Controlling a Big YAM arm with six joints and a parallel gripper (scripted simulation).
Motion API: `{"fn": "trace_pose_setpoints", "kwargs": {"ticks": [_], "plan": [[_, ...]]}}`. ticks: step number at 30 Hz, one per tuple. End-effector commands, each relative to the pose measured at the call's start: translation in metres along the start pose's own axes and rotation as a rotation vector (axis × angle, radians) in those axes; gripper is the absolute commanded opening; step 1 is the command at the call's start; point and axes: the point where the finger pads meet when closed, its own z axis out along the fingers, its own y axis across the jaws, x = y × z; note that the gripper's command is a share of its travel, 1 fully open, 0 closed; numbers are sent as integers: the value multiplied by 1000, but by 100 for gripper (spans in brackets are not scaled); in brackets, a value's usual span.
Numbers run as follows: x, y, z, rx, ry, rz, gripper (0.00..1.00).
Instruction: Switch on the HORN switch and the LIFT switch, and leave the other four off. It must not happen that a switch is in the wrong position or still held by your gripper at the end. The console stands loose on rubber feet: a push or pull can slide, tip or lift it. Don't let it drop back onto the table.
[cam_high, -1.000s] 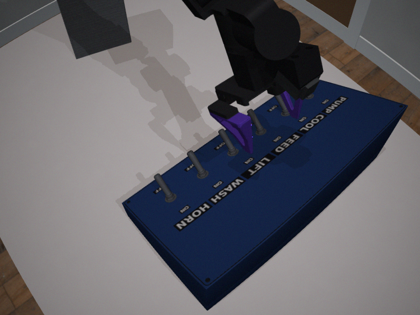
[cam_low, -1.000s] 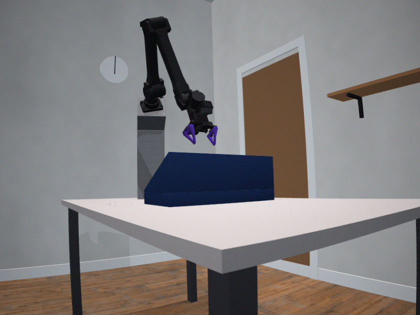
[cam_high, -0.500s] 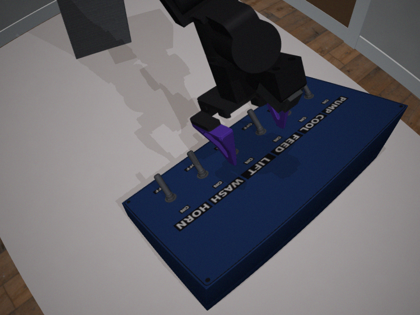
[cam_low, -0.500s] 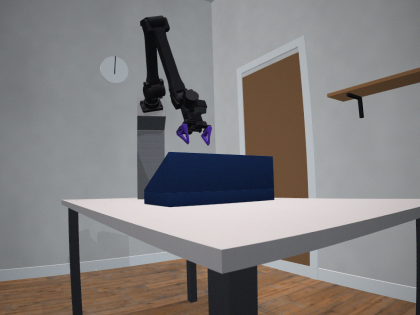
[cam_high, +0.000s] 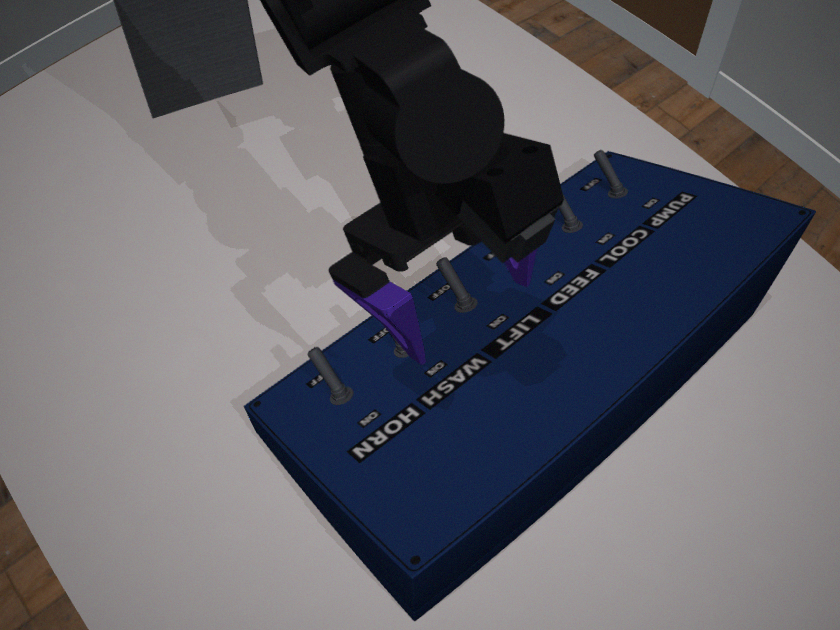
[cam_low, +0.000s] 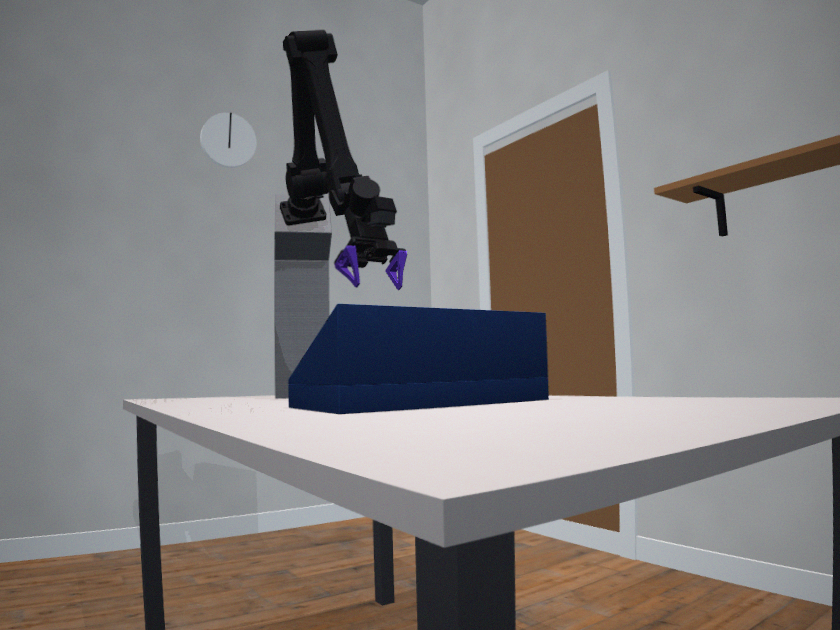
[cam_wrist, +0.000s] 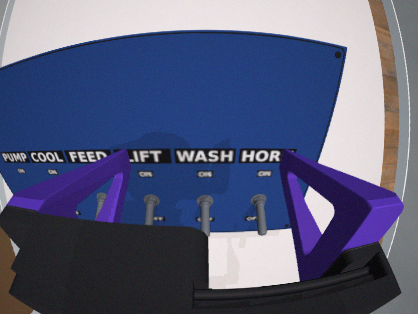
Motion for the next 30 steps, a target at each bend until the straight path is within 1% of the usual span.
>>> {"fn": "trace_pose_setpoints", "kwargs": {"ticks": [1, 3, 4, 30], "plan": [[-16, -6, -2, 4, -29, -10, 100], [-16, -6, -2, 4, -29, -10, 100], [-18, -3, -3, -2, -37, -7, 100], [-18, -5, -3, 3, -37, -6, 100]]}}
